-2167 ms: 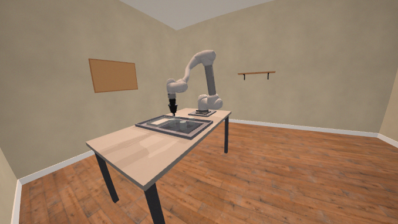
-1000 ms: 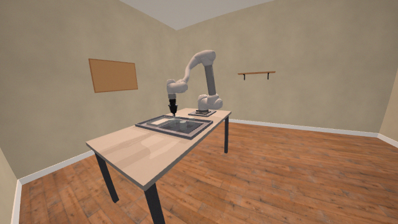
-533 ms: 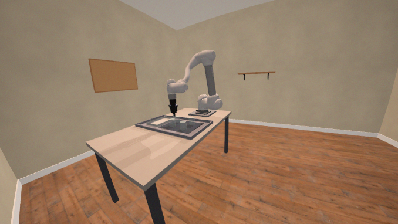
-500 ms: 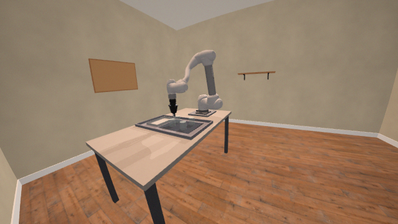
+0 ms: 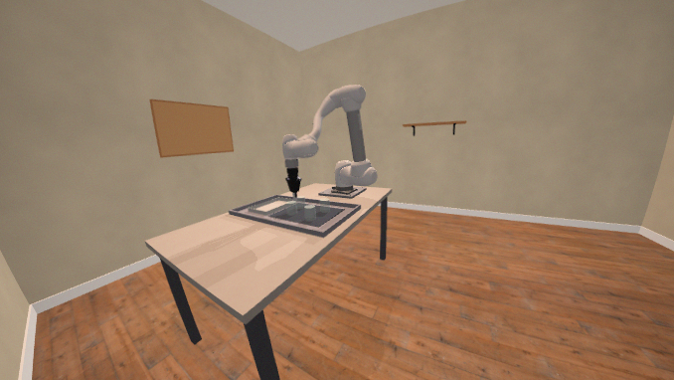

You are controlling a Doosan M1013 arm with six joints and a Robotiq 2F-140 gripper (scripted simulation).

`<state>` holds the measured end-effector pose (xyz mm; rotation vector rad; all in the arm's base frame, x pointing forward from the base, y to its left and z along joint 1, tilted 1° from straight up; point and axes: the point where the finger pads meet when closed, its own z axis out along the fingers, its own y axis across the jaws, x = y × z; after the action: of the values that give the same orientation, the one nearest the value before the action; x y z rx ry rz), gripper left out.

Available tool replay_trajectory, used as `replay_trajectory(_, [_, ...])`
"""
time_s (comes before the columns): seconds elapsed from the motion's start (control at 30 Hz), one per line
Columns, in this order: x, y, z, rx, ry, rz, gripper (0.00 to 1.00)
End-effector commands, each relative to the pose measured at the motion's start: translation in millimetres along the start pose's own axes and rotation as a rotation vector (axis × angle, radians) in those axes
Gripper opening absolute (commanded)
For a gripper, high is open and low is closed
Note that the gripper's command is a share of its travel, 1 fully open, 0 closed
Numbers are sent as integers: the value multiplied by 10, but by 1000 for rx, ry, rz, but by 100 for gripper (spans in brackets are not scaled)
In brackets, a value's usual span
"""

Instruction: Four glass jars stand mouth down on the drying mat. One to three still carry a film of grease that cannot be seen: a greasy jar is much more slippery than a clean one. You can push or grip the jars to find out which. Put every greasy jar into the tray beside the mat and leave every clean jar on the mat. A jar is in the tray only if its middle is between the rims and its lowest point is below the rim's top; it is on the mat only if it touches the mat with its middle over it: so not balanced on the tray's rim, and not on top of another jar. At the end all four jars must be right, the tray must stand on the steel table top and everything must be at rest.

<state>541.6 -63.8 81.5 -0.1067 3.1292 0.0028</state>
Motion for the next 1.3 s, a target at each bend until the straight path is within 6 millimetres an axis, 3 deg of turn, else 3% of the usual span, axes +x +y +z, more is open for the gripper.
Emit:
replay_trajectory(0.0, [53, -11, 21, -2, 2, -2, 0])
replay_trajectory(1.27, [96, -11, 21, -2, 2, -2, 0])
